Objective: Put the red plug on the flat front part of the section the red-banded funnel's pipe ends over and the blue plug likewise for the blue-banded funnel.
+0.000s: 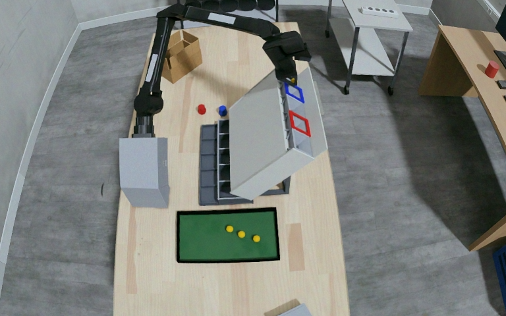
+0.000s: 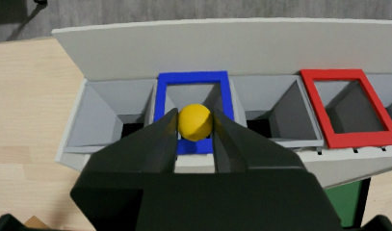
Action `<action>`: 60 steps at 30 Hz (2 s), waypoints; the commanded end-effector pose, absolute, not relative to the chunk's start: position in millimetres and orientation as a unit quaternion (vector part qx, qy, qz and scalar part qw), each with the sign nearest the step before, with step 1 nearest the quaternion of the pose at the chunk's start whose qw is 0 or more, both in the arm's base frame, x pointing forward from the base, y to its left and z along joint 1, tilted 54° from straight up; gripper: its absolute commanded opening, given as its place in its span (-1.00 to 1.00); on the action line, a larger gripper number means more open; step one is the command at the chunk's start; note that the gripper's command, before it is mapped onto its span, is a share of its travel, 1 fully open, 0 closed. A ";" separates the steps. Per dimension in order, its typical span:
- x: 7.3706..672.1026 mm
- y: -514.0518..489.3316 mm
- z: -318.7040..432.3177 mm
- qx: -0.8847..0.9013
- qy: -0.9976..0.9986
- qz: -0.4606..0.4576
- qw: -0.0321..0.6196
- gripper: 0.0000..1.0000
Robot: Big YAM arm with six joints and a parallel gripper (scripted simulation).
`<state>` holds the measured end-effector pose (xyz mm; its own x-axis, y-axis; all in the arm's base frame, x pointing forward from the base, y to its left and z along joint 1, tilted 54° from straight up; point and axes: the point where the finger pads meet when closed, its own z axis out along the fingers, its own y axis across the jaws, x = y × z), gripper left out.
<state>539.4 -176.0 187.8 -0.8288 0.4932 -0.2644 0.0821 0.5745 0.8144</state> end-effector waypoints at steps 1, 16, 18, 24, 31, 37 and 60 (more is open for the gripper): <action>544.6 -176.2 202.9 0.162 0.854 0.424 0.253 -1.00; 540.9 -184.0 196.1 0.168 0.853 0.425 0.250 0.17; 540.9 -184.0 196.1 0.168 0.853 0.425 0.250 0.17; 540.9 -184.0 196.3 0.169 0.853 0.425 0.250 0.17; 540.9 -184.0 196.3 0.169 0.853 0.425 0.250 0.17; 540.9 -184.0 196.3 0.169 0.853 0.425 0.250 0.17; 540.9 -184.0 196.3 0.169 0.853 0.425 0.250 0.17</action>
<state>539.3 -176.1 188.5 -0.8280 0.4956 -0.2622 0.0849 0.5731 0.8151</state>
